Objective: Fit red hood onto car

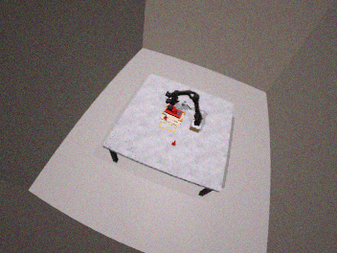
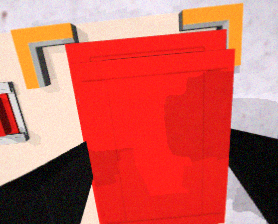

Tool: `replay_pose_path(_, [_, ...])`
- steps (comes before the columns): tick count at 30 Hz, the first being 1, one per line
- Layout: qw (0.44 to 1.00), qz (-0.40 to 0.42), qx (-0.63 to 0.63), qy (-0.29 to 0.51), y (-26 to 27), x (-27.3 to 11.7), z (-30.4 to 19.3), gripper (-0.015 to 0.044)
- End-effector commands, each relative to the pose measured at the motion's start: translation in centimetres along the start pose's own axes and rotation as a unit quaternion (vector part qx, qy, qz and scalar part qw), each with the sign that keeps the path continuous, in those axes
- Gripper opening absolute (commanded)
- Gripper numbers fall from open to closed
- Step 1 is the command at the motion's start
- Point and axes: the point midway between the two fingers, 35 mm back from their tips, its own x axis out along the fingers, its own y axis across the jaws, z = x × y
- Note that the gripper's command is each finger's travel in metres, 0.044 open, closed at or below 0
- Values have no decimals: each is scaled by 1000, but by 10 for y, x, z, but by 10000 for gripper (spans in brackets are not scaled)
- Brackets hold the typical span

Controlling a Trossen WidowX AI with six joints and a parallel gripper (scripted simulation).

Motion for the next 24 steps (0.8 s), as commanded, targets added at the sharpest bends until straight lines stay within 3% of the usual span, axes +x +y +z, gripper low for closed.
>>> replay_pose_path(1, [1000,1,-1,0,0,0,0,0])
replay_pose_path(24, [1000,1,-1,0,0,5,0,0])
